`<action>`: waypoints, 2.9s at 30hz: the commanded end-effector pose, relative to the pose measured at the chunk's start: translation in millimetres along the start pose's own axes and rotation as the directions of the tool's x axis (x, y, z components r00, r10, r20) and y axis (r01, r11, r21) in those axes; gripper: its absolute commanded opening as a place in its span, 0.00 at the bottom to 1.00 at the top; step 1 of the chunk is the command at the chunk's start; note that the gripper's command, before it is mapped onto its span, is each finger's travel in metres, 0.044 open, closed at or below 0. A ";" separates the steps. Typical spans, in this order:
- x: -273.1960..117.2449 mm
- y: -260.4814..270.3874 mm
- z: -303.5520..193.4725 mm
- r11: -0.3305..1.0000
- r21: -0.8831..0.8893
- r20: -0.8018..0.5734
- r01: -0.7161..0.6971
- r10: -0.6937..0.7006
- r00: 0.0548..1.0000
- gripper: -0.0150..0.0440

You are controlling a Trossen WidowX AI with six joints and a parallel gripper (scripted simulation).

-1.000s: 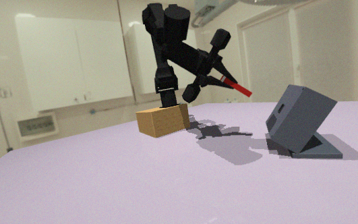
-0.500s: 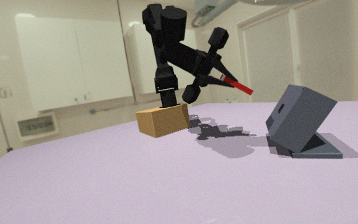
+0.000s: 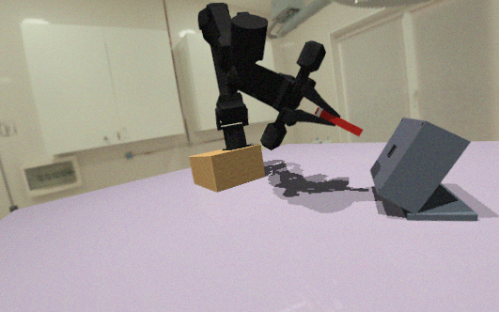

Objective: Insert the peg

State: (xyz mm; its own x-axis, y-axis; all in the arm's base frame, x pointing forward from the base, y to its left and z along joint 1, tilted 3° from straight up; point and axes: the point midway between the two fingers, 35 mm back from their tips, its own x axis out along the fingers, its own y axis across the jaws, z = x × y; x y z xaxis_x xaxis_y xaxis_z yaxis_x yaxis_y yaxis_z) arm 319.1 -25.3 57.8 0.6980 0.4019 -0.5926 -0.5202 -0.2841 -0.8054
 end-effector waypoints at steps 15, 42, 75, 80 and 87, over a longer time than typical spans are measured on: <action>18.5 4.3 -2.4 1.000 0.007 -0.015 0.020 -0.020 1.000 0.25; 36.0 3.3 -2.4 0.999 0.005 -0.021 0.032 -0.032 0.999 0.25; 43.2 3.4 -2.1 0.999 -0.004 -0.020 0.040 -0.040 0.999 0.25; 43.5 4.8 -2.0 0.999 -0.004 -0.020 0.040 -0.040 0.999 0.25; 45.4 6.0 -1.7 0.999 -0.004 -0.020 0.040 -0.040 0.999 0.25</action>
State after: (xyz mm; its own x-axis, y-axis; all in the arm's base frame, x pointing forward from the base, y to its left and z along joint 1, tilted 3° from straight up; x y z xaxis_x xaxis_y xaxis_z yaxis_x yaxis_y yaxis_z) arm 348.9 -11.2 29.0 0.7312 0.3922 -0.5581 -0.4885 -0.2699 -0.8297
